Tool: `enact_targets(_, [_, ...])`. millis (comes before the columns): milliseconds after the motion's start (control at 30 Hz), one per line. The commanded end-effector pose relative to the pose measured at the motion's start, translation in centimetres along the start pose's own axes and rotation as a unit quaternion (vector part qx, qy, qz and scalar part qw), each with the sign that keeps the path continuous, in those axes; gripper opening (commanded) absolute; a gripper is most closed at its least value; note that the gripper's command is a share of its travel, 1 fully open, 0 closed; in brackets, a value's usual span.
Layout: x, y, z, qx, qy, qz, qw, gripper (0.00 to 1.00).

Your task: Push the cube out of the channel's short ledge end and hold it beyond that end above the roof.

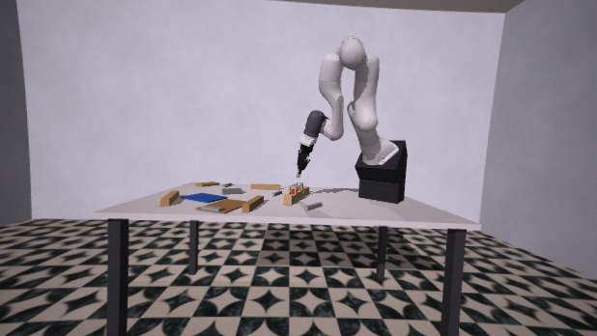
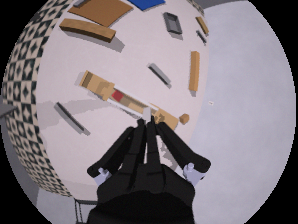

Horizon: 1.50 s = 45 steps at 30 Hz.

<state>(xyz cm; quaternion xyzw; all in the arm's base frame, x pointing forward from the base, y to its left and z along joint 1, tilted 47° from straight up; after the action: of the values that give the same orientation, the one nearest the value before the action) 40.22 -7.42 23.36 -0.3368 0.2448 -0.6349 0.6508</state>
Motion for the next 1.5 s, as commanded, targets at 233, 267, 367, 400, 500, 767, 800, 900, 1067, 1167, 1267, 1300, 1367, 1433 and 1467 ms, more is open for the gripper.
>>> enact_targets(233, [-10.6, -4.6, 2.2, 0.071, -0.191, 0.199, 0.959, 0.00])
enact_targets(267, [-11.5, -5.0, 2.4, 0.075, -0.202, 0.216, 0.952, 0.00])
enact_targets(367, [-14.3, -6.9, 3.0, 0.078, -0.212, 0.236, 0.945, 0.00])
enact_targets(400, [-15.3, -7.7, 3.1, 0.078, -0.212, 0.236, 0.945, 0.00])
enact_targets(500, [-16.5, -9.0, 3.2, 0.078, -0.212, 0.236, 0.945, 0.00])
enact_targets(767, [-16.5, -9.0, 3.2, 0.078, -0.212, 0.236, 0.945, 0.00])
enact_targets(800, [-16.5, -9.0, 3.2, 0.078, -0.212, 0.236, 0.945, 0.00])
enact_targets(900, [-16.5, -9.0, 3.2, 0.078, -0.212, 0.236, 0.945, 0.00])
enact_targets(1067, [-16.5, -9.0, 3.2, 0.078, -0.212, 0.236, 0.945, 0.00])
enact_targets(1167, [-16.5, -9.0, 3.2, 0.078, -0.212, 0.236, 0.945, 0.00])
enact_targets(1267, [-16.5, -9.0, 3.2, 0.078, -0.212, 0.236, 0.945, 0.00])
enact_targets(1300, [-16.5, -9.0, 3.2, 0.078, -0.212, 0.236, 0.945, 0.00])
enact_targets(1367, [-16.5, -9.0, 3.2, 0.078, -0.212, 0.236, 0.945, 0.00])
enact_targets(1433, [-16.5, -9.0, 3.2, 0.078, -0.212, 0.236, 0.945, 0.00])
enact_targets(1467, [-16.5, -9.0, 3.2, 0.078, -0.212, 0.236, 0.945, 0.00])
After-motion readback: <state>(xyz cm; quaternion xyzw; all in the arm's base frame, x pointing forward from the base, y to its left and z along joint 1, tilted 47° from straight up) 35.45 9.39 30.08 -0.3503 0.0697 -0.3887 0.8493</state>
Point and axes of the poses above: the point where the finger pads meet when closed, its own y axis out along the fingers, its own x axis across the jaws, z = x × y, the point moved 9 cm from there along -y, back along the fingers, and after that the axes turned 4 degrees about -y, right-handed, at the moved point
